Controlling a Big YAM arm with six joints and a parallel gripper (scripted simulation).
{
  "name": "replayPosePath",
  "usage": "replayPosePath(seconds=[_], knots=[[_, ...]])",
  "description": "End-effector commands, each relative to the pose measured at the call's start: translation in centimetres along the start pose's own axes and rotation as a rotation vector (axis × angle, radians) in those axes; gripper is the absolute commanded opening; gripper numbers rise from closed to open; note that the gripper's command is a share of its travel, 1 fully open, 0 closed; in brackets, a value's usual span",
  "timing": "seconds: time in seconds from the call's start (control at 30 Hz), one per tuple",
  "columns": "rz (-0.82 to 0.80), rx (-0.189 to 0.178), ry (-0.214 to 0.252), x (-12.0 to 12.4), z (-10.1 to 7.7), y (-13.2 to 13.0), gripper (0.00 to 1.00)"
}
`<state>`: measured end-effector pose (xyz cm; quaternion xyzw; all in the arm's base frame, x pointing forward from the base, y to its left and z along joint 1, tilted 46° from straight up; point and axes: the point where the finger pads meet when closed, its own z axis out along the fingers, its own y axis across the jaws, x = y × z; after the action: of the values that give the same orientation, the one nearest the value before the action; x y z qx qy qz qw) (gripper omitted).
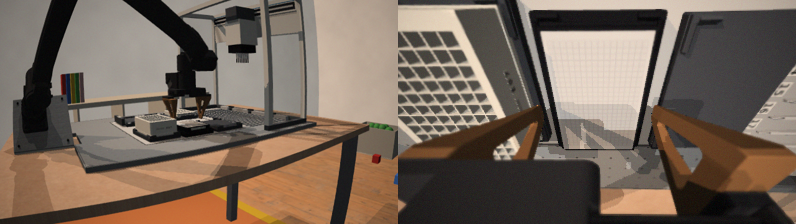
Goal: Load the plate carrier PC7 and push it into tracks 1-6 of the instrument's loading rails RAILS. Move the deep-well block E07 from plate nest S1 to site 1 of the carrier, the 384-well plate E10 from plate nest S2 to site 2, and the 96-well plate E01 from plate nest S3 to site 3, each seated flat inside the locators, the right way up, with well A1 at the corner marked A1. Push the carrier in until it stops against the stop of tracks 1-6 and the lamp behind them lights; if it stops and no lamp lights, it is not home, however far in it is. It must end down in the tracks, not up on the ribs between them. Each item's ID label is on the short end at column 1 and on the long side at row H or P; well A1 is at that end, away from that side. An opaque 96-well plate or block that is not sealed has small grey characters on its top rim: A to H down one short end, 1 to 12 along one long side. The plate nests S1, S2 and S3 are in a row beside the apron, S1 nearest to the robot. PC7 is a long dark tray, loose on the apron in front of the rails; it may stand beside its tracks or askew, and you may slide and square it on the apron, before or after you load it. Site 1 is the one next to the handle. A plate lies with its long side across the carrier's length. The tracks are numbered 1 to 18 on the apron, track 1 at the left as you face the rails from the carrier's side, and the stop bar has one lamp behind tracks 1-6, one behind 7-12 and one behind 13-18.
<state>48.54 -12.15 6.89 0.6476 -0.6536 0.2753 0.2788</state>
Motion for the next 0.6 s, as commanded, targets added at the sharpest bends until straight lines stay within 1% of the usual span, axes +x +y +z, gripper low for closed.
replayPosePath(seconds=[0.0, 0.13, 0.17, 0.2, 0.33, 0.43, 0.47, 0.53, 0.57], knots=[[-0.012, 0.048, 0.001, -0.4, -2.2, -1.0, 1.00], [-0.012, 0.048, 0.001, -0.4, -2.2, -1.0, 1.00], [-0.015, 0.049, 0.001, -0.6, -1.8, -1.0, 1.00], [-0.022, 0.042, 0.001, -0.9, -1.4, -0.7, 1.00], [-0.006, 0.006, 0.002, 0.0, 0.7, -0.2, 1.00], [-0.003, 0.006, 0.002, 0.1, 0.8, -0.2, 1.00], [0.001, 0.027, 0.002, 0.3, -0.1, -0.4, 1.00], [0.003, 0.027, 0.002, 0.4, 0.2, -0.7, 1.00], [0.005, 0.018, 0.002, 0.4, 0.7, -0.5, 1.00]])
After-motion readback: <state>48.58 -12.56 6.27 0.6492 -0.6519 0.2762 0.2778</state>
